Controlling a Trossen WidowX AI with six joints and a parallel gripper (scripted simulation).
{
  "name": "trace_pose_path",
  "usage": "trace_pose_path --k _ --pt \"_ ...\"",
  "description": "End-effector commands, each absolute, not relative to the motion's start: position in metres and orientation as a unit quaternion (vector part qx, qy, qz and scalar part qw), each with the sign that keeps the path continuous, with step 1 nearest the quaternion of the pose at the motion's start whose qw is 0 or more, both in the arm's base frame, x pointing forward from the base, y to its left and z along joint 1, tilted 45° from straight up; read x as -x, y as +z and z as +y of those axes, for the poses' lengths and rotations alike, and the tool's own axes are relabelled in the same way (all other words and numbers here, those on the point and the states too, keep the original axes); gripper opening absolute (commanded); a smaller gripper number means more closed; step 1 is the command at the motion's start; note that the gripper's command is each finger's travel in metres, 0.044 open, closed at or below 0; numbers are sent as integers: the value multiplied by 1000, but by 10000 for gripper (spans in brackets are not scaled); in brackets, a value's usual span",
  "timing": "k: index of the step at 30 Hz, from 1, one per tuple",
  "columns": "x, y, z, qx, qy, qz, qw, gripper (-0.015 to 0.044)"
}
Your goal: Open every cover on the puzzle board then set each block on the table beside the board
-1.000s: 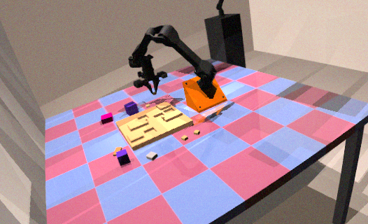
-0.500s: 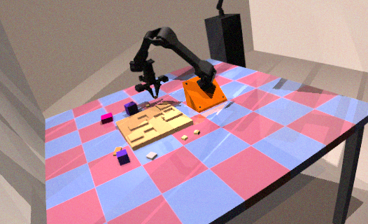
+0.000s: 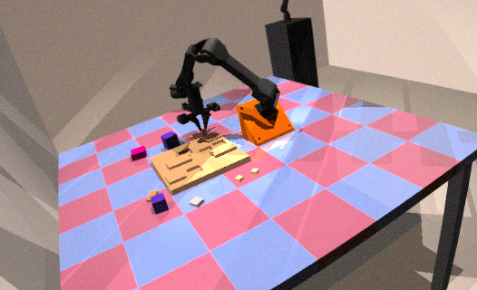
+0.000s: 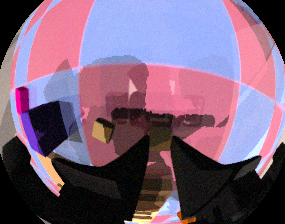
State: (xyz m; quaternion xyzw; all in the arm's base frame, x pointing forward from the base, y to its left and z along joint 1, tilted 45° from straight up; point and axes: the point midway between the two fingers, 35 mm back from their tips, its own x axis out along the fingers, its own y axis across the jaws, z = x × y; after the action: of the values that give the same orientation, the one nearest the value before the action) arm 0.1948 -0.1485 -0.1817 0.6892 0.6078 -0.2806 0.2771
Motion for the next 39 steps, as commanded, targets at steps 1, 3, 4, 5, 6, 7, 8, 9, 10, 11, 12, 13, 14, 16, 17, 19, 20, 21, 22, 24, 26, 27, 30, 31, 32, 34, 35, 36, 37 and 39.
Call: trace_pose_path --k 1,3,4,5,6,7,8,9,10,11,12,13,14,16,17,19,20,21,22,24,26,27,30,31,32,34,35,36,37,39 --pt "-195 -187 -141 -692 -280 608 273 80" --pt "-195 -187 -140 -692 -280 608 273 80" --pt "-195 -187 -140 -692 -280 608 273 80" --pt "-195 -187 -140 -692 -280 608 273 80" --pt "-194 -185 -143 -689 -280 609 276 106" --pt "-194 -185 -143 -689 -280 609 276 133" --pt "-194 -185 -143 -689 -280 609 276 159" --pt "-194 -185 -143 -689 -280 609 276 185" --pt "-194 -185 -143 -689 -280 609 276 211" --pt "-194 -185 -143 -689 -280 609 276 238" --pt "-194 -185 -143 -689 -280 609 276 264" --pt "-194 -185 -143 -689 -280 609 276 290" --pt "-194 -185 -143 -689 -280 609 276 316" --pt "-194 -185 -143 -689 -280 609 276 369" --pt "-194 -185 -143 -689 -280 609 276 395" --pt "-195 -185 -145 -691 -281 606 277 440" --pt "-195 -183 -147 -693 -282 602 277 440" --pt "-196 -182 -149 -696 -283 598 279 440" --pt "-196 -180 -151 -698 -284 595 279 440" --pt "-196 -178 -153 -698 -284 595 279 440" --pt "-196 -176 -156 -697 -284 596 279 440" --pt "-196 -174 -157 -697 -284 596 279 440" --pt "-195 -169 -163 -696 -284 598 278 440" --pt "-194 -167 -165 -696 -284 598 278 440" --pt "-194 -164 -167 -696 -284 599 278 440" --pt "-193 -160 -171 -695 -284 600 277 440" --pt "-193 -158 -173 -694 -283 601 277 440" --pt "-192 -156 -175 -694 -283 601 276 440" --pt "-192 -153 -177 -694 -283 602 276 440" --pt "-191 -149 -181 -693 -283 603 276 440"
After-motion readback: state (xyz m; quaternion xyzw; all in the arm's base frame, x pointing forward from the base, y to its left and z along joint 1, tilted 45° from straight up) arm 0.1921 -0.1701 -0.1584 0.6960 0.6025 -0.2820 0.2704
